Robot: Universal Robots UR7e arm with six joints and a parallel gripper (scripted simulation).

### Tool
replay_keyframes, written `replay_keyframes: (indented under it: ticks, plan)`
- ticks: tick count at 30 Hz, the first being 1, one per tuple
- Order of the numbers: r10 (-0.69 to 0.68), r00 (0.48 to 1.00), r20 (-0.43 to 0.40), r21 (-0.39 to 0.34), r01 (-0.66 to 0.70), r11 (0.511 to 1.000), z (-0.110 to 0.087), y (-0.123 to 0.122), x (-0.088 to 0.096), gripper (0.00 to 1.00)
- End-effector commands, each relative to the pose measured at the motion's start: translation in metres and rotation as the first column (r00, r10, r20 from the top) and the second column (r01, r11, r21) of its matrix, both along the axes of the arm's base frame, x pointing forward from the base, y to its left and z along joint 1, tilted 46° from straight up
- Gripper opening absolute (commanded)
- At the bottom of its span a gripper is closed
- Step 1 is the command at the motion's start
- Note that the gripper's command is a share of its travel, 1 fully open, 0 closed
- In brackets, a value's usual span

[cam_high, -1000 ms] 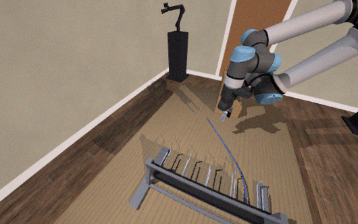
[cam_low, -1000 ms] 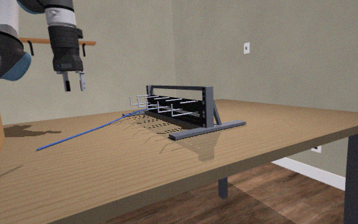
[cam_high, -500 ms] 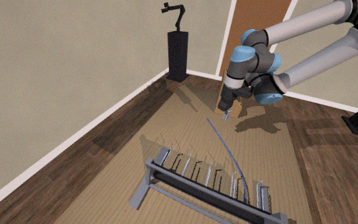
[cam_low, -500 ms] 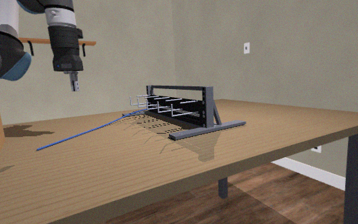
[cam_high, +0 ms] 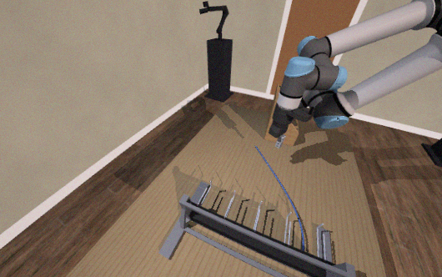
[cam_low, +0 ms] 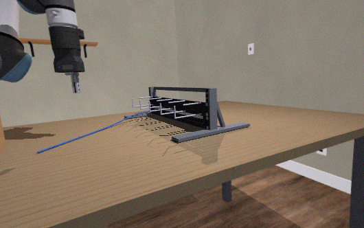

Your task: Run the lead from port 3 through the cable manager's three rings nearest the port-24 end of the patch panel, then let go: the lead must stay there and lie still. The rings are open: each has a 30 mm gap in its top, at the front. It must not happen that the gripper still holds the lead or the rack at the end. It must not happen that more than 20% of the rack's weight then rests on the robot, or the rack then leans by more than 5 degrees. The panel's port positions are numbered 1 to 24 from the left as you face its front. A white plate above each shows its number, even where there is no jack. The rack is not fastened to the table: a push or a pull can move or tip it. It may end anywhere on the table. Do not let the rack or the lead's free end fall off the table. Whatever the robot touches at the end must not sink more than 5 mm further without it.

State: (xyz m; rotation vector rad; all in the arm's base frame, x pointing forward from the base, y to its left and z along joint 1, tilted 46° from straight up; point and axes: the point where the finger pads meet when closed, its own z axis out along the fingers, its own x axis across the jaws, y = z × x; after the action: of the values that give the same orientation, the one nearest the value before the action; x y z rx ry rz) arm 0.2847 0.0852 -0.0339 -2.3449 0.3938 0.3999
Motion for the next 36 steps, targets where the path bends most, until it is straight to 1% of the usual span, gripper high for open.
replay_keyframes:
  ticks: [1, 4, 6, 8, 10, 12, 14, 17, 18, 36]
  plan:
    - [0.000, 1.000, 0.001, -0.001, 0.000, 1.000, 0.0000, -0.0004, 0.0003, 0.00]
    - [-0.018, 1.000, -0.016, -0.005, 0.018, 1.000, -0.0004, -0.0009, -0.0003, 0.00]
    - [-0.062, 0.996, -0.060, -0.018, 0.061, 0.998, -0.0013, -0.0024, -0.0020, 0.00]
    - [-0.126, 0.985, -0.120, -0.039, 0.122, 0.992, -0.0028, -0.0044, -0.0044, 0.00]
    - [-0.126, 0.985, -0.120, -0.039, 0.122, 0.992, -0.0028, -0.0044, -0.0044, 0.00]
    - [-0.189, 0.965, -0.179, -0.063, 0.181, 0.981, -0.0043, -0.0065, -0.0069, 0.00]
    - [-0.233, 0.947, -0.219, -0.083, 0.220, 0.972, -0.0054, -0.0080, -0.0088, 0.00]
    - [-0.251, 0.939, -0.234, -0.090, 0.236, 0.968, -0.0059, -0.0086, -0.0095, 0.00]
    - [-0.251, 0.939, -0.234, -0.090, 0.236, 0.968, -0.0059, -0.0086, -0.0095, 0.67]
    - [-0.251, 0.939, -0.234, -0.090, 0.236, 0.968, -0.0059, -0.0086, -0.0095, 0.67]
